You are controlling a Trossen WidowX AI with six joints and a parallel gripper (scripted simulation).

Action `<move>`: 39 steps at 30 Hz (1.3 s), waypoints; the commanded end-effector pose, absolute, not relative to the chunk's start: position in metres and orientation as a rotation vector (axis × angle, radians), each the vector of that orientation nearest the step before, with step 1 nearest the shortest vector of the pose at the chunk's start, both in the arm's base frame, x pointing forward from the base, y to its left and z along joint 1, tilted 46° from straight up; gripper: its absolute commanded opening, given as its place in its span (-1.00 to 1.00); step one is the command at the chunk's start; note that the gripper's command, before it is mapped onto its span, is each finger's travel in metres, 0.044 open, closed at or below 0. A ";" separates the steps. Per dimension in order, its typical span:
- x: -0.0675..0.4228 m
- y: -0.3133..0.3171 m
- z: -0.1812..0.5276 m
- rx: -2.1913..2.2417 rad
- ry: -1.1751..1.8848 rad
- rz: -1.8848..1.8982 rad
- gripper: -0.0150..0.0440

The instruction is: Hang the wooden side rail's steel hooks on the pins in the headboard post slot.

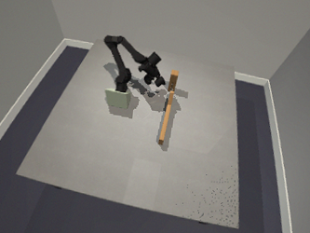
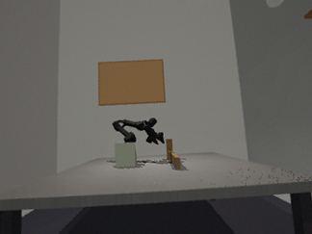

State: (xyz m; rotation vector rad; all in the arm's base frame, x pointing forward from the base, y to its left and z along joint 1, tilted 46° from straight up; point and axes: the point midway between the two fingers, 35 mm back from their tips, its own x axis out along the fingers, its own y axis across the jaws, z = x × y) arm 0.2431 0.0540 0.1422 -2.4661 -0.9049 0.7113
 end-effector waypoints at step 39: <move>0.272 0.038 0.121 -0.962 0.154 0.997 1.00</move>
